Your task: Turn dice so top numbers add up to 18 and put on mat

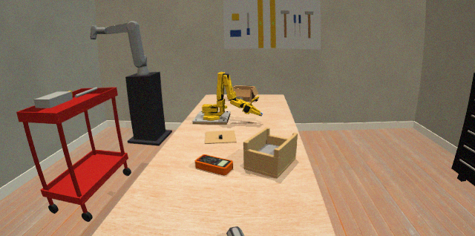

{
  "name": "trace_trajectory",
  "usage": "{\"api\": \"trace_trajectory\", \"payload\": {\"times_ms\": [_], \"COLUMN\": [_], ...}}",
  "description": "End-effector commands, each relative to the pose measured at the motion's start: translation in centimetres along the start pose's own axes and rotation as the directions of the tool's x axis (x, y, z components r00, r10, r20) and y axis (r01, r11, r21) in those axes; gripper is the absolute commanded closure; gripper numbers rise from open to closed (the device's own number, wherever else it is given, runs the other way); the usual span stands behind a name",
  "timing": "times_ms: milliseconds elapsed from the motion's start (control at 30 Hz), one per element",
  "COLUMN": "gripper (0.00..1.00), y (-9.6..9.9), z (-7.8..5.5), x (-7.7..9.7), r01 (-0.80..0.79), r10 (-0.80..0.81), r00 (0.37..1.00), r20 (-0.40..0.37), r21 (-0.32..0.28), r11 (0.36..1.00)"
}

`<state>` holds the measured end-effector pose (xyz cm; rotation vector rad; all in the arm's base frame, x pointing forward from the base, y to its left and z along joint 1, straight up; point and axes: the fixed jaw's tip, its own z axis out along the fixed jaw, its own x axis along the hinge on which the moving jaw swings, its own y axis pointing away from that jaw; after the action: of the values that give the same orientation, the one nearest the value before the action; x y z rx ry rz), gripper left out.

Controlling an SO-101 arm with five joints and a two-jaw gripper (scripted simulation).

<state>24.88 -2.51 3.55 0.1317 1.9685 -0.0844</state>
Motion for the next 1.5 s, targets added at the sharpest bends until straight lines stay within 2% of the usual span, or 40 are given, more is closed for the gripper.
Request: {"api": "trace_trajectory", "payload": {"times_ms": [0,1467], "gripper": [1.0,1.0], "y": [-0.2,-0.2], "z": [0.0,0.5], "x": [0.5,1.8], "r01": [0.006,0.006], "r10": [-0.006,-0.006], "r00": [1.0,1.0], "r20": [-0.009,-0.009], "r21": [0.006,0.006], "r11": [1.0,1.0]}}
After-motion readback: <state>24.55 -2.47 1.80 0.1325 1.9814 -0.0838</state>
